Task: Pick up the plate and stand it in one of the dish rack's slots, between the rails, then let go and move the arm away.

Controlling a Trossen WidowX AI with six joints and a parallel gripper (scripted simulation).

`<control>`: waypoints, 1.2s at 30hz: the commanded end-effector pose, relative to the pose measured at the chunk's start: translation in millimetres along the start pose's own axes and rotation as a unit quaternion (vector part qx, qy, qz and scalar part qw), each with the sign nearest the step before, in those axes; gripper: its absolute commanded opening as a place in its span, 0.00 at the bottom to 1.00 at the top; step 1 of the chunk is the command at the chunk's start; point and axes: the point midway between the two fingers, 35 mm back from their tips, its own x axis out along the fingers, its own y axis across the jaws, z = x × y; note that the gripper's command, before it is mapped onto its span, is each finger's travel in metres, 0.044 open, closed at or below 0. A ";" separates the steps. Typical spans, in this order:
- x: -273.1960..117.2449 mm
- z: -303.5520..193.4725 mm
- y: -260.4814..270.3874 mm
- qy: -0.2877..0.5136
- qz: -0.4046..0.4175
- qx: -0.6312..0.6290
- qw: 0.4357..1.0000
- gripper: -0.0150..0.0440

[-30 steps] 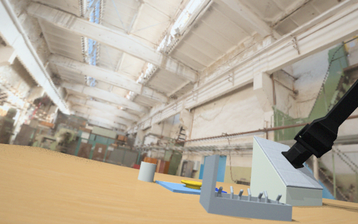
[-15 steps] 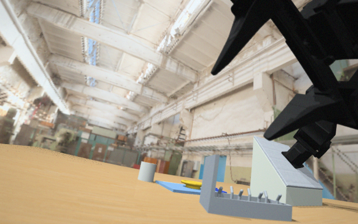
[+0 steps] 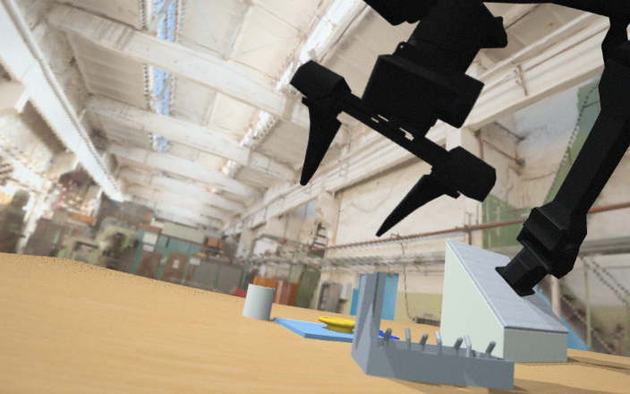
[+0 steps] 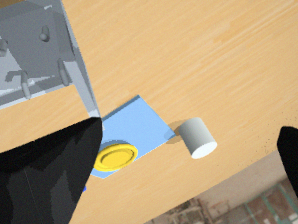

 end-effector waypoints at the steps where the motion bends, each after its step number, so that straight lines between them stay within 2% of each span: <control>1: 13.8 -30.0 -8.1 0.009 0.043 0.056 0.997 0.93; 17: 43.0 -133.7 -20.5 -0.001 0.179 0.258 0.949 0.93; 36: 55.5 -229.3 -10.5 -0.073 0.304 0.475 0.823 0.93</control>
